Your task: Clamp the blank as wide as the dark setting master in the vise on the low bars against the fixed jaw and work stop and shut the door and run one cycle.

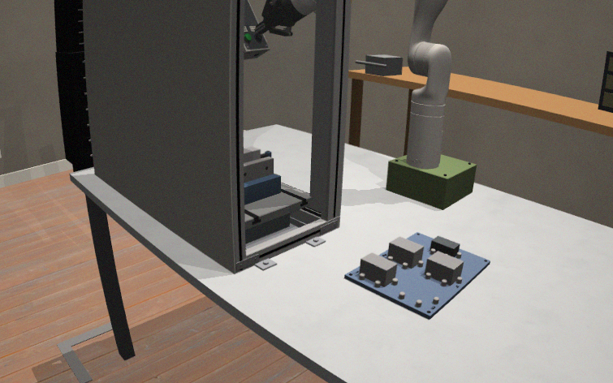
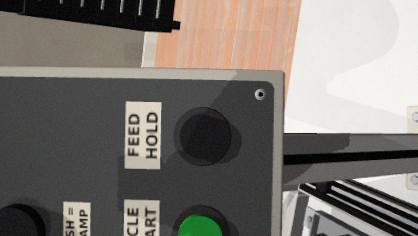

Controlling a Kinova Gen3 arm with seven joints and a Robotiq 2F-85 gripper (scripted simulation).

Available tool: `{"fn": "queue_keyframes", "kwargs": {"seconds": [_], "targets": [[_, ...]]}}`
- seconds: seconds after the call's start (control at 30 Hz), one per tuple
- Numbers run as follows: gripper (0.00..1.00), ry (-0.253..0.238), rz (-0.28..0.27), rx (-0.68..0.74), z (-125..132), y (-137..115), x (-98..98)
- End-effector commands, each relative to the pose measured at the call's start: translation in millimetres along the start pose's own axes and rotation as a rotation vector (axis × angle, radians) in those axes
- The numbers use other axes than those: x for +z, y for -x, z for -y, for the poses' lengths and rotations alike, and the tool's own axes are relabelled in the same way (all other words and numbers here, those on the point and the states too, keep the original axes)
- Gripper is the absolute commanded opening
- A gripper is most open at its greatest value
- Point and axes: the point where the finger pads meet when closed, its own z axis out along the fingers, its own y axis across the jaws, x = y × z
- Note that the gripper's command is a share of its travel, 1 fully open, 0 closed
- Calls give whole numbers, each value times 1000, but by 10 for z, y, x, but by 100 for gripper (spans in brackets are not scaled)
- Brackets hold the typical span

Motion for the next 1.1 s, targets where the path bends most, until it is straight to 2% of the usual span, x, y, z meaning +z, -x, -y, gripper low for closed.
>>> {"fn": "queue_keyframes", "kwargs": {"seconds": [0.0, 1.07], "targets": [[10, -3, 1, 9, 15, -2, 33], [10, -2, 0, 6, 9, -3, 71]]}}
